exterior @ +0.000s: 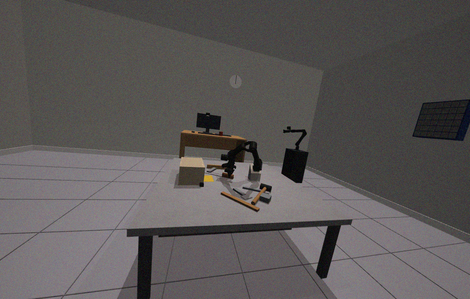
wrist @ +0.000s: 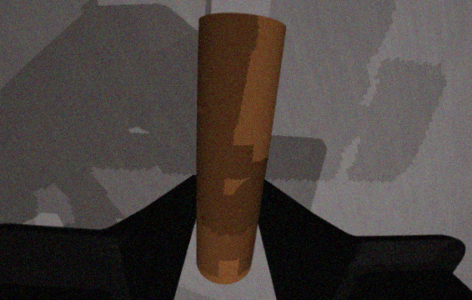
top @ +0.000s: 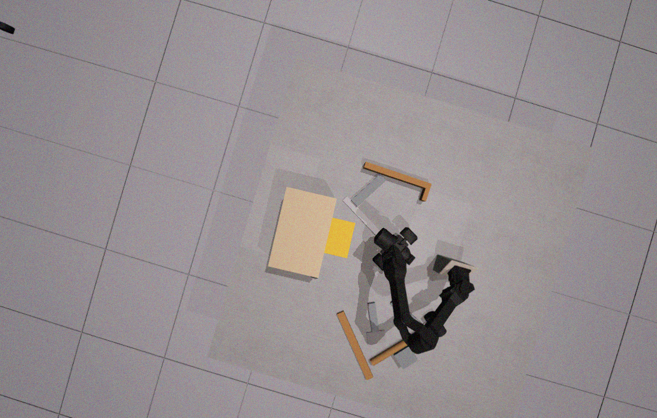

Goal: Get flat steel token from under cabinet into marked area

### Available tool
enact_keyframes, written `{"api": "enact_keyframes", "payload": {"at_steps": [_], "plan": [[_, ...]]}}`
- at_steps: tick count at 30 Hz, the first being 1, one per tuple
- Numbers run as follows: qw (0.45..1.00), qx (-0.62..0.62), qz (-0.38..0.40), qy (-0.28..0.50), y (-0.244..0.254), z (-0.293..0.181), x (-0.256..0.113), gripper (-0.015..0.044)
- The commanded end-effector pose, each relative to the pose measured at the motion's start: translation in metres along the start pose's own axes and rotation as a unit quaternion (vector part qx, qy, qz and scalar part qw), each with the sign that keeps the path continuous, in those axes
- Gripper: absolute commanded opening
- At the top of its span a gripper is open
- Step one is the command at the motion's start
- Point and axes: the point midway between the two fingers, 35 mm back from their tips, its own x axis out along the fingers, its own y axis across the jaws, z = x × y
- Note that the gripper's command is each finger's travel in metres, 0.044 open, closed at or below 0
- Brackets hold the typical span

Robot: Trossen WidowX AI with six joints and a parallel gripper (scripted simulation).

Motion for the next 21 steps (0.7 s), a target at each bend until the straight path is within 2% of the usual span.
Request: {"api": "enact_keyframes", "payload": {"at_steps": [1, 21], "plan": [[1.000, 0.004, -0.001, -0.003, -0.006, 0.006, -0.002, 0.0000], [1.000, 0.004, -0.001, -0.003, -0.019, 0.011, -0.002, 0.0000]]}}
